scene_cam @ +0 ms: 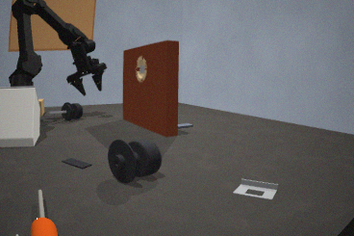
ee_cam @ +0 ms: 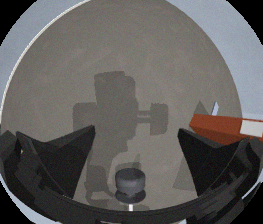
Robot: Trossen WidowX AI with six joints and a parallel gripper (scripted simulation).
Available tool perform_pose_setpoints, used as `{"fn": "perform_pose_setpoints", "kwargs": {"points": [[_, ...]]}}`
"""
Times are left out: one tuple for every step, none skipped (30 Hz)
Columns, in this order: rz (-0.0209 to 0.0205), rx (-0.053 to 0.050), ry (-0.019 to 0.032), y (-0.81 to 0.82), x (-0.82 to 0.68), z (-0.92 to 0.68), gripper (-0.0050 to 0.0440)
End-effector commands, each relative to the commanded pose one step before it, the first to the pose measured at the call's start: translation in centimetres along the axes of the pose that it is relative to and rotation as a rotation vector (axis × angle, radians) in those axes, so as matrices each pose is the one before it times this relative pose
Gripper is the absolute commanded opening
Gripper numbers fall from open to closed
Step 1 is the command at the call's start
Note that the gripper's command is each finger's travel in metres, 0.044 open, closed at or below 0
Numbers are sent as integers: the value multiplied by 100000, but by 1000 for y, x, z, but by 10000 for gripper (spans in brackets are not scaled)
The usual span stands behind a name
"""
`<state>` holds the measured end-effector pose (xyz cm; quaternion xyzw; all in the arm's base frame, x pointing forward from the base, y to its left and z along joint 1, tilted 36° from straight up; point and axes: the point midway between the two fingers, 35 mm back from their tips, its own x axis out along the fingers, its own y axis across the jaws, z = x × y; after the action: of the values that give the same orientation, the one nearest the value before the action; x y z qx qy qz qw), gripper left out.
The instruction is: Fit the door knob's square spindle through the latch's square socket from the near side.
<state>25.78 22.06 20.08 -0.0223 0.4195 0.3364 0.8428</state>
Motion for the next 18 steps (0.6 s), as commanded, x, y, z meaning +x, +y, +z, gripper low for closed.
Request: {"fn": "perform_pose_setpoints", "kwargs": {"points": [[6578, -3793, 12792, -1669, -1516, -3771, 440], [1680, -142, 2058, -128, -217, -743, 440], [1734, -56, 1873, -88, -211, -715, 440], [1787, 68, 1799, -49, -205, -710, 440], [1890, 109, 1612, -18, -206, -691, 440], [1734, 322, 1604, 23, -175, -657, 440], [1821, 382, 1499, 50, -175, -651, 440], [1742, 527, 1480, 78, -156, -627, 440], [1511, 772, 1623, 104, -120, -602, 440], [1509, 891, 1663, 123, -111, -604, 440], [954, 594, 1030, 85, -65, -375, 440], [0, 0, 0, 0, 0, 0, 440], [0, 0, 0, 0, 0, 0, 440], [20, 4, 8, 1, -2, -5, 440], [0, 0, 0, 0, 0, 0, 440], [0, 0, 0, 0, 0, 0, 440], [0, 0, 0, 0, 0, 0, 440], [0, 0, 0, 0, 0, 0, 440]]}}
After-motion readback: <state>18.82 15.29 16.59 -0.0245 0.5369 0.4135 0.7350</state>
